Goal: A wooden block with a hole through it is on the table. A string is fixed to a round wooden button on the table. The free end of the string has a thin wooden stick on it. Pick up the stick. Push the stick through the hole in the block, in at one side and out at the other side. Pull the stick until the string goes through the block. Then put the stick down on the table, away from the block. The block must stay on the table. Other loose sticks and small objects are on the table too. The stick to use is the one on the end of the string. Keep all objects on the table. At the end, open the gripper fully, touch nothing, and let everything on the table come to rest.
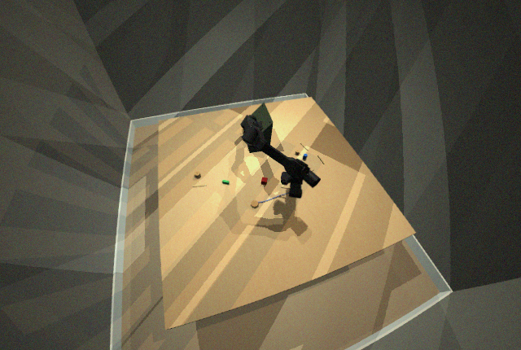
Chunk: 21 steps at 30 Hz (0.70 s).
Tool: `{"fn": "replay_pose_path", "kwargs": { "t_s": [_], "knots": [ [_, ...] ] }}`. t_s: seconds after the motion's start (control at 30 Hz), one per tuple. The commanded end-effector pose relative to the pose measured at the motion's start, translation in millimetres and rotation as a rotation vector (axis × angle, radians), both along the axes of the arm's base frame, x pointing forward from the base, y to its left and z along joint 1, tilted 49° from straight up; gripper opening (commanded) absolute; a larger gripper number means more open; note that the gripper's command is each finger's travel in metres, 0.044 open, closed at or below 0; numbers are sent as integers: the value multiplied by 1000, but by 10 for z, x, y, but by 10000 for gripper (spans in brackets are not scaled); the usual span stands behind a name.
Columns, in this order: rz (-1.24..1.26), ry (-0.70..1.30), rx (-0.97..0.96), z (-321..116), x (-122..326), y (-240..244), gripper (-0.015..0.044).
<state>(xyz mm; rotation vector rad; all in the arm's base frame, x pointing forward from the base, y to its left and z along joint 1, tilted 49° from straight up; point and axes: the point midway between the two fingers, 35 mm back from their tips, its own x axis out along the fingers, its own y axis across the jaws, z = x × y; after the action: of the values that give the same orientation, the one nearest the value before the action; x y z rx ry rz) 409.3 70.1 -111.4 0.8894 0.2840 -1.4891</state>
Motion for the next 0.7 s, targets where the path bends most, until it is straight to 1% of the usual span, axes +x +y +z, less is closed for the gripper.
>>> {"fn": "replay_pose_path", "kwargs": {
  "t_s": [0.0,0.67],
  "knots": [
    [-3,-4,5,-39,17,49,0],
    [-1,-6,14,-194,73,198,0]
  ]
}}
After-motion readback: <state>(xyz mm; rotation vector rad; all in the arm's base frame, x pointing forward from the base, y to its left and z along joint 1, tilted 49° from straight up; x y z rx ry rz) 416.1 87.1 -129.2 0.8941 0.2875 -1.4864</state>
